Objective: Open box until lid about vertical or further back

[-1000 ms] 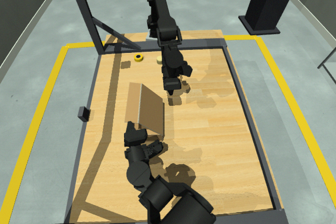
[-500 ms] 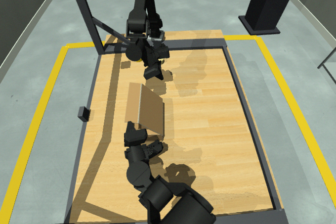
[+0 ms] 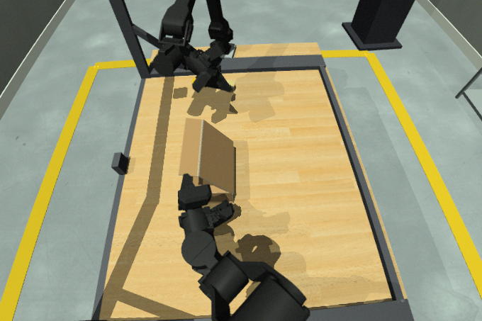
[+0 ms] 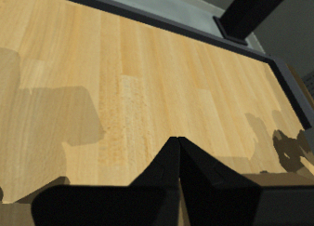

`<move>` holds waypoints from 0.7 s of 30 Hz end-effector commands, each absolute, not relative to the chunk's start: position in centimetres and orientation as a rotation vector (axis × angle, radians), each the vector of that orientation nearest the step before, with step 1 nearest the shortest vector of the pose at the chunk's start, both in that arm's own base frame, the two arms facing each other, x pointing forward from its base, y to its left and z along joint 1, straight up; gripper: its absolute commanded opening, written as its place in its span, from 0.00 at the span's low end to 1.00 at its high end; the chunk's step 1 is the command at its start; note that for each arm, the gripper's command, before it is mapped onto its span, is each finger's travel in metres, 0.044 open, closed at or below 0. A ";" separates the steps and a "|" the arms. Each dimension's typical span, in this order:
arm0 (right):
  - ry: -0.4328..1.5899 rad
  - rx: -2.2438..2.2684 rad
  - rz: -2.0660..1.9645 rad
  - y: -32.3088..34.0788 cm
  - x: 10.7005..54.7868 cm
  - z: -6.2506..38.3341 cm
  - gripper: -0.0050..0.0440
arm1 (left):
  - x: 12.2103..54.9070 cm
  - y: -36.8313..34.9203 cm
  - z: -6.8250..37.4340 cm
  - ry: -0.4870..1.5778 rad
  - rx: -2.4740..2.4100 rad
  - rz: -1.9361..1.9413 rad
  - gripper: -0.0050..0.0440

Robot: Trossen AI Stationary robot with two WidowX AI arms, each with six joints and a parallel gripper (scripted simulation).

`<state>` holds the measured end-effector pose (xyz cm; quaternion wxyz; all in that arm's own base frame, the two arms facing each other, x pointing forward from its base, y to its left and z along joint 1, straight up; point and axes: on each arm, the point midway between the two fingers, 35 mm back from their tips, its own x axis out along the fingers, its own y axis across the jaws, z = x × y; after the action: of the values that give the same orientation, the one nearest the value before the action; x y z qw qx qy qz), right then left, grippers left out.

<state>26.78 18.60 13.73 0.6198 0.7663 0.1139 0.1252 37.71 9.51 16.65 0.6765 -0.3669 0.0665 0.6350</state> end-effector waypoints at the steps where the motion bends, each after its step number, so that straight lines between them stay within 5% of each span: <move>1: 0.255 1.773 0.301 18.7 26.8 14.1 0.12 | 37.3 9.5 18.0 0.100 -0.839 1.415 0.00; 11: 0.255 1.773 0.301 18.7 26.8 14.1 0.12 | 38.0 9.2 17.6 0.109 -0.837 1.418 0.00; 21: 0.255 1.773 0.301 18.7 26.8 14.1 0.12 | 40.4 1.6 17.5 0.106 -0.888 1.403 0.00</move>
<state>26.78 18.60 13.73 0.6198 0.7663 0.1139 0.1252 39.56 3.47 16.62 0.6840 -0.3803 0.0576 0.6199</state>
